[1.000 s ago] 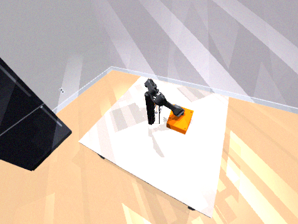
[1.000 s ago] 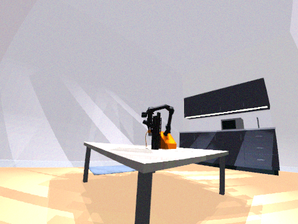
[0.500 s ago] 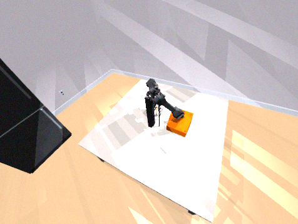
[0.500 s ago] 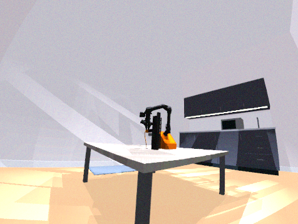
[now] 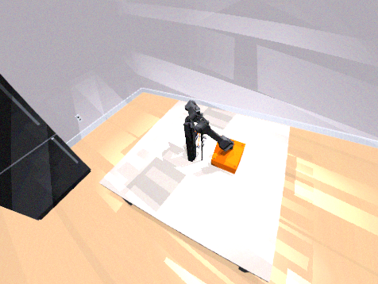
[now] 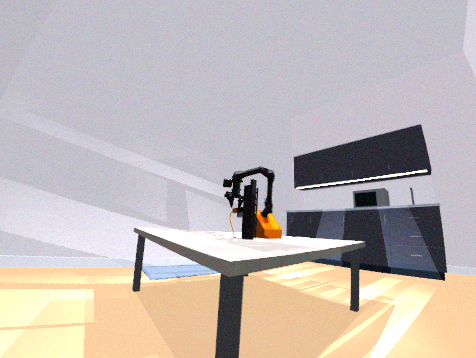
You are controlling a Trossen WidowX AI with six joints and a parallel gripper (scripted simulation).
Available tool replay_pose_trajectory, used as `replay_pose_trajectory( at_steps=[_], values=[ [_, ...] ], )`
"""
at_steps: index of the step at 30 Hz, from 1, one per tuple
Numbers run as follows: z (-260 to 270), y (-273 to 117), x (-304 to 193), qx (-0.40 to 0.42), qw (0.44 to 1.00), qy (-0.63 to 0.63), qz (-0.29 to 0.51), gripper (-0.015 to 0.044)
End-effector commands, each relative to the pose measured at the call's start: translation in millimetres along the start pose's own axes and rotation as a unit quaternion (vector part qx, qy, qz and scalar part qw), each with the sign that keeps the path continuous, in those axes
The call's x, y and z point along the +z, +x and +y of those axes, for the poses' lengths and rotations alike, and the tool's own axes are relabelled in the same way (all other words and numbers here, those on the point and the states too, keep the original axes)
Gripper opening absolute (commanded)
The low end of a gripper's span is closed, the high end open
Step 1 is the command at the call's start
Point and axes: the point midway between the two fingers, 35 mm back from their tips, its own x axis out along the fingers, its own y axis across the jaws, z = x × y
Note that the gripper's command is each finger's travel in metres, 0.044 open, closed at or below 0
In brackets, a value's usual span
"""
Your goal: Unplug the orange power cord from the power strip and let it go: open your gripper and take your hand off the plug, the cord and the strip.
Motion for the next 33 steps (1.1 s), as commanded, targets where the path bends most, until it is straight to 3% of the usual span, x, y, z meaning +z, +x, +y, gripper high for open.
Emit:
replay_pose_trajectory(
  at_steps=[1, 5, 33],
  values=[
    [1.0, -6.4, 23.7, 0.002, 1.0, 0.0, -0.003, 0.044],
    [-0.7, -12.4, 55.0, 0.002, 1.0, -0.001, -0.003, 0.044],
    [-0.7, -12.4, 55.0, 0.002, 1.0, -0.001, -0.003, 0.044]
  ],
)
